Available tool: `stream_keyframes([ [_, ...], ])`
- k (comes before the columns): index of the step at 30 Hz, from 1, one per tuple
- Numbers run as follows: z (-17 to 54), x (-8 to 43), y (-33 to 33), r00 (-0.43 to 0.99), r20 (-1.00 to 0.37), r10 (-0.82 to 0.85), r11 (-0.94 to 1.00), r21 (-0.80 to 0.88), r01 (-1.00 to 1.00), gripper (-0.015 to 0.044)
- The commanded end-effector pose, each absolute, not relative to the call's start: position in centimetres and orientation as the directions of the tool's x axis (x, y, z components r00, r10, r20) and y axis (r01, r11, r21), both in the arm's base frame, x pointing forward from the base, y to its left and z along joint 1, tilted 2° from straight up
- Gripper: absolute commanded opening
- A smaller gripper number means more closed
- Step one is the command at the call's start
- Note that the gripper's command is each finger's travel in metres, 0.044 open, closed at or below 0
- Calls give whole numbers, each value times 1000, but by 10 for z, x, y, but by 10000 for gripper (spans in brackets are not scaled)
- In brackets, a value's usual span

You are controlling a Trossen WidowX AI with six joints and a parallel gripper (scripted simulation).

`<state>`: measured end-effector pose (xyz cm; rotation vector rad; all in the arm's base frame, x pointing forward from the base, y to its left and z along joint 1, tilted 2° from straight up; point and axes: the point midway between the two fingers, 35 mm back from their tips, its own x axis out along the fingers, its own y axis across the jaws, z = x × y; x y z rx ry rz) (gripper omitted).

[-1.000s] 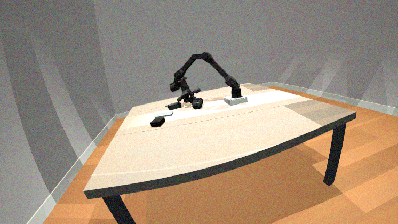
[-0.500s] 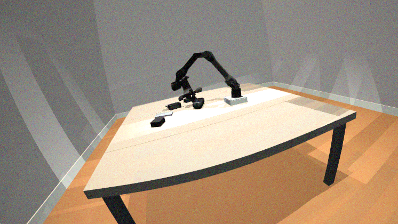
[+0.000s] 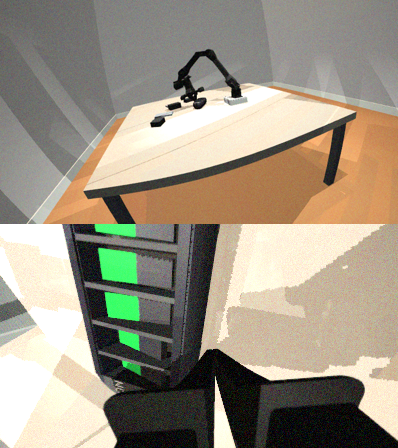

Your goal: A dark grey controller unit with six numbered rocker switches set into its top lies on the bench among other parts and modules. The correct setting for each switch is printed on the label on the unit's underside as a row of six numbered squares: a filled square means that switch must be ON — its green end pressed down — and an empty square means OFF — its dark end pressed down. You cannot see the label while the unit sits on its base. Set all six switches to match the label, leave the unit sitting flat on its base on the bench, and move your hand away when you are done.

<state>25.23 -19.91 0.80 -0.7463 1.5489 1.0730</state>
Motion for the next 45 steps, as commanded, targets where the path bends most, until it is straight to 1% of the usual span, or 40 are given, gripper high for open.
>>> stream_keyframes([
  [1, 5, 241, -193, -267, -960, 87, 392, 280, -876, 0],
  [2, 9, 252, -199, -246, -967, 70, 401, 253, -881, 0],
  [9, 53, 285, -210, -262, -961, 84, 393, 274, -878, 0],
  [16, 60, 288, -205, -254, -965, 72, 401, 261, -878, 0],
  [27, 75, 269, -124, -42, -993, -107, 510, -18, -860, 0],
  [37, 57, 227, -63, 200, -962, -185, 579, -271, -769, 0],
  [39, 52, 221, -57, 233, -954, -189, 588, -300, -751, 0],
  [45, 52, 220, -56, 237, -953, -189, 589, -304, -749, 0],
])
